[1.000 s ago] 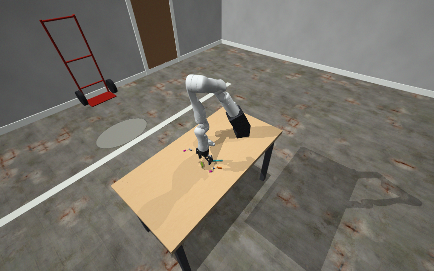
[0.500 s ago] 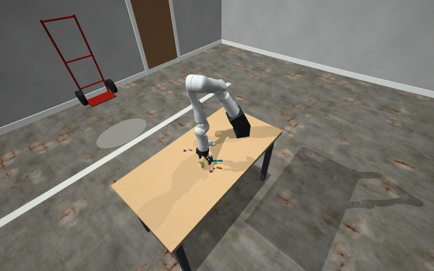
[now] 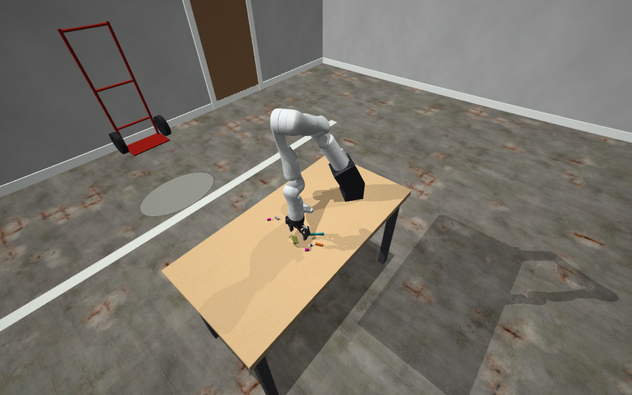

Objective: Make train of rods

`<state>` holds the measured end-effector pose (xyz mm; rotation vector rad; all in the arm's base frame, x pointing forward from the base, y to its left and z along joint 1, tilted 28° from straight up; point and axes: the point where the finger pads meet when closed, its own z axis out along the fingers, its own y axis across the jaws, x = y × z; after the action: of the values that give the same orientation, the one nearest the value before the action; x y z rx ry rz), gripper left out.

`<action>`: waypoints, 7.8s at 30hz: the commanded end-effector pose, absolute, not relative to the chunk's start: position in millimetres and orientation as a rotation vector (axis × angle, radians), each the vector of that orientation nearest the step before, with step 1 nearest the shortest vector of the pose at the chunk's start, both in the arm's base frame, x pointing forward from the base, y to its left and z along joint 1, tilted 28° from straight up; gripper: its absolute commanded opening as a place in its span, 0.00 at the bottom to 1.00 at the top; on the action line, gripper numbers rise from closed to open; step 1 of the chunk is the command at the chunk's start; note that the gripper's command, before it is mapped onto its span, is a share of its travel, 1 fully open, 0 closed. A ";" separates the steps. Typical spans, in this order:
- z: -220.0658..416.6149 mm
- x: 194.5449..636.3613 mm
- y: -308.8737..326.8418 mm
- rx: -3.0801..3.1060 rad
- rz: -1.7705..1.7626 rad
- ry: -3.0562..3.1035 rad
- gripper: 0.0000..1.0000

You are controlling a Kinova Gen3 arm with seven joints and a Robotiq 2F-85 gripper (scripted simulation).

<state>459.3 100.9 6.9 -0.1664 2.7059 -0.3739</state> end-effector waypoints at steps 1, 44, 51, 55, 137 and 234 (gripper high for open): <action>7.4 459.5 101.2 -0.166 -0.372 2.705 1.00; 80.8 457.3 -134.0 0.731 -0.162 2.566 1.00; 82.3 456.9 -136.8 0.739 -0.161 2.560 1.00; 82.3 456.9 -136.8 0.739 -0.161 2.560 0.24; 41.8 473.9 -147.5 0.739 -0.161 2.560 0.24; 19.9 483.7 -153.3 0.739 -0.161 2.560 0.24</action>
<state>483.4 -153.4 19.3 0.7388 2.5606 -0.1614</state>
